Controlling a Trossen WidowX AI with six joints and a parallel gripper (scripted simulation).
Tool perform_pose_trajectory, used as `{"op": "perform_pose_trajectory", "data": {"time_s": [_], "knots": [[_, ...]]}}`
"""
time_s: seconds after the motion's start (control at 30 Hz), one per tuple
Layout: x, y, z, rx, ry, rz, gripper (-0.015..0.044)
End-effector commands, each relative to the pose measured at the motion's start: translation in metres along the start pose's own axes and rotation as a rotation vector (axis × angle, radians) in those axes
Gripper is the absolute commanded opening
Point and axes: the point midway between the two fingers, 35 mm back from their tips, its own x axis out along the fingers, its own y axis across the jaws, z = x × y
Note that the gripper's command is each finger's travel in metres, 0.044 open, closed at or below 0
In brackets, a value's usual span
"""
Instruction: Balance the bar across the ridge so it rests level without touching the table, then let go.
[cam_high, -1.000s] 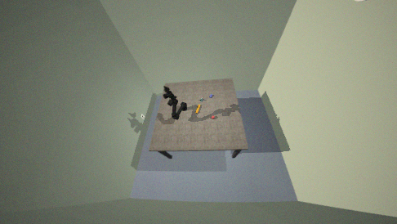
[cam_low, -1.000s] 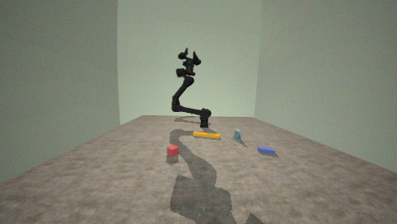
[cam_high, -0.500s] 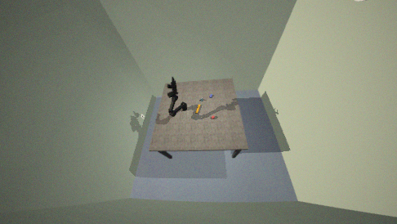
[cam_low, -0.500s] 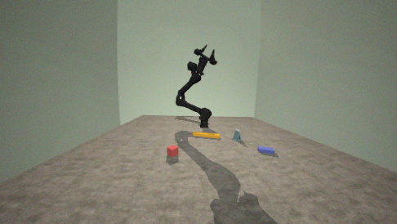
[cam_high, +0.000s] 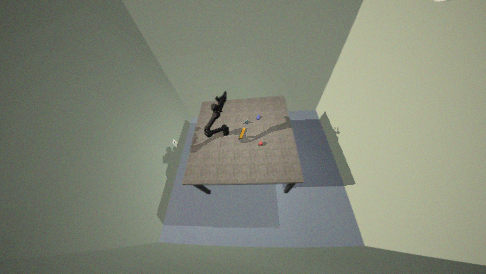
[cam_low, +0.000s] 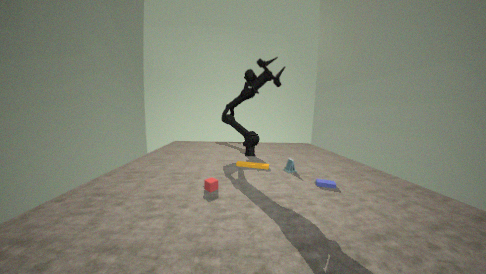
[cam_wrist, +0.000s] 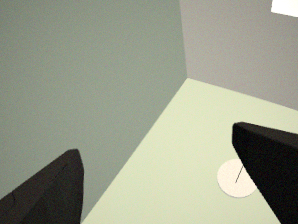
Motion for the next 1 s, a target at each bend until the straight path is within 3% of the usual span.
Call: {"op": "perform_pose_trajectory", "data": {"time_s": [0.0,0.47,0.97], "knots": [[0.011,0.021,-0.035,-0.054,0.137,0.074,0.0315],[0.002,0.077,-0.159,-0.18,0.584,0.342,0.0315],[-0.07,0.112,-0.271,-0.201,1.046,0.65,0.0315]]}}
